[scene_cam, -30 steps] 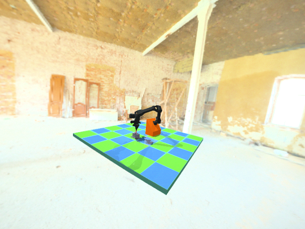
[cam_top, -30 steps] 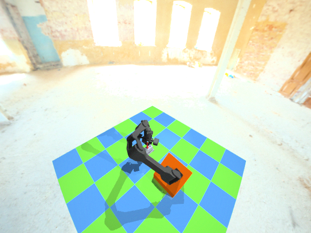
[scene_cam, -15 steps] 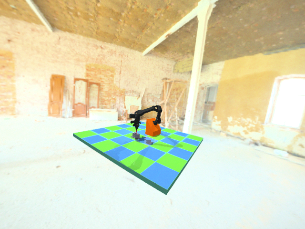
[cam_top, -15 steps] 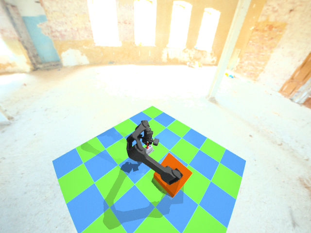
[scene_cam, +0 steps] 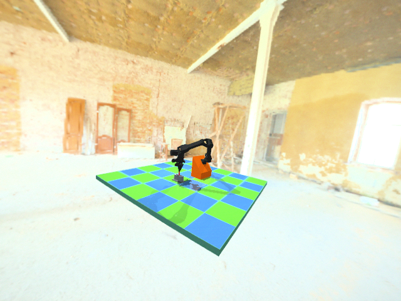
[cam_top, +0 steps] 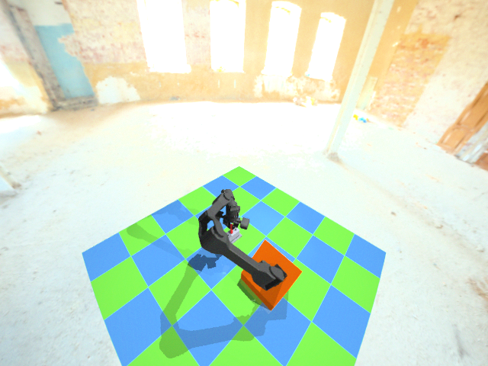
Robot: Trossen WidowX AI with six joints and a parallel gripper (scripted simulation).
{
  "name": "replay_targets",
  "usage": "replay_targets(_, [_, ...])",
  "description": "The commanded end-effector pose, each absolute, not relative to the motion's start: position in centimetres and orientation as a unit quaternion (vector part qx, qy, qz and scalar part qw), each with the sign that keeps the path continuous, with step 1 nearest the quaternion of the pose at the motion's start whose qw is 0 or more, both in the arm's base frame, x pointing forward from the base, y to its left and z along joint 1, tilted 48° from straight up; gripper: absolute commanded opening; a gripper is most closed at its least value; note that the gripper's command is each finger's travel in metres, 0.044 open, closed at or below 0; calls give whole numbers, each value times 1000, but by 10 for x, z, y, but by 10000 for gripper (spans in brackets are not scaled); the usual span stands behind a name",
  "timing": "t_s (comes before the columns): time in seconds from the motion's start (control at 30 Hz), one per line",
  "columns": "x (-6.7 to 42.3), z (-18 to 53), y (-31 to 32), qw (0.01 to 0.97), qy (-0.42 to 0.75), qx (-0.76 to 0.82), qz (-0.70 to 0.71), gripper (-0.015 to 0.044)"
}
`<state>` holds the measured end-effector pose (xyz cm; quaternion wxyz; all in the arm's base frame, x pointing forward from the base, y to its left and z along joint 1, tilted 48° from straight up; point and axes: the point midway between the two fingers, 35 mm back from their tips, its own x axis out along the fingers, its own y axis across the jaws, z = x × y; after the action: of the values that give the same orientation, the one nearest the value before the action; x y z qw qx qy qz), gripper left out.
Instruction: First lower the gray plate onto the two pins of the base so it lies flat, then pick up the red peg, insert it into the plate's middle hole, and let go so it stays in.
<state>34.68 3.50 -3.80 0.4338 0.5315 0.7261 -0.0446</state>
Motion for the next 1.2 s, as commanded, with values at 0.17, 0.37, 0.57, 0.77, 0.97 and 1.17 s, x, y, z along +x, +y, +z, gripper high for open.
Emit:
replay_targets(0.17, [347,-38,35,434,726,531,-44,150])
replay_targets(0.37, [347,-38,35,434,726,531,-44,150])
replay_targets(0.57, [347,-37,34,433,726,532,-44,150])
replay_targets(0.77, [347,-34,30,431,727,533,-44,150])
replay_targets(0.97, [347,-31,27,431,727,533,-45,150])
replay_targets(1.17, [347,-29,24,431,727,533,-45,150])
